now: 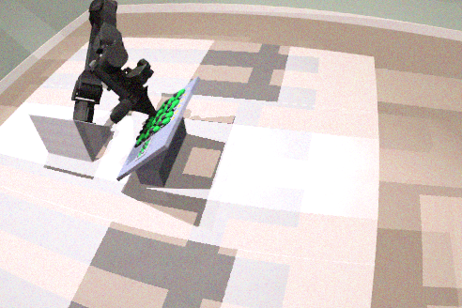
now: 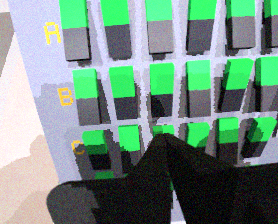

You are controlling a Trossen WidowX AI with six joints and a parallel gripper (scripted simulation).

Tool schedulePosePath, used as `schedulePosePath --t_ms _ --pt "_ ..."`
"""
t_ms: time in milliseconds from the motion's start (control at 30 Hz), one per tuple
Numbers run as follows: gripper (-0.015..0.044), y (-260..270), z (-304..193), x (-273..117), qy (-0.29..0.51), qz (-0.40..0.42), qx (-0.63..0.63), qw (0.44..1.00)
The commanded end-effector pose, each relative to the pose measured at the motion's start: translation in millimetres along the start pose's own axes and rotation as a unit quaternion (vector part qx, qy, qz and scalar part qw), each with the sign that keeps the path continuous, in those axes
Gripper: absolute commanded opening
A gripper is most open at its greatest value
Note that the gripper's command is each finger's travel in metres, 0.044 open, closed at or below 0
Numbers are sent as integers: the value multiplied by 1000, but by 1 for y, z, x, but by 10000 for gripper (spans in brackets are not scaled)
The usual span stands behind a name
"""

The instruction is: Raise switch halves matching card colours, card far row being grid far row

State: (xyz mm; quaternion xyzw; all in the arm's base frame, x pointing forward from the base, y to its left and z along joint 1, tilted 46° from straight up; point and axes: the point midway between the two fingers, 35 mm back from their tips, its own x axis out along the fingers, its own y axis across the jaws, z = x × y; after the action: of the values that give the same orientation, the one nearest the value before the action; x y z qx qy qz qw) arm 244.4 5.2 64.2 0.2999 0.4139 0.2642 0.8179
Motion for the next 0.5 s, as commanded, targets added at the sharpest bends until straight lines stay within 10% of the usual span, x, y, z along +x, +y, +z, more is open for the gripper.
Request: schedulePosePath --t_ms 0,467 --pt "0 -1 0 1 1 -2 3 1000" --pt "0 -1 0 3 1 -2 3 1000"
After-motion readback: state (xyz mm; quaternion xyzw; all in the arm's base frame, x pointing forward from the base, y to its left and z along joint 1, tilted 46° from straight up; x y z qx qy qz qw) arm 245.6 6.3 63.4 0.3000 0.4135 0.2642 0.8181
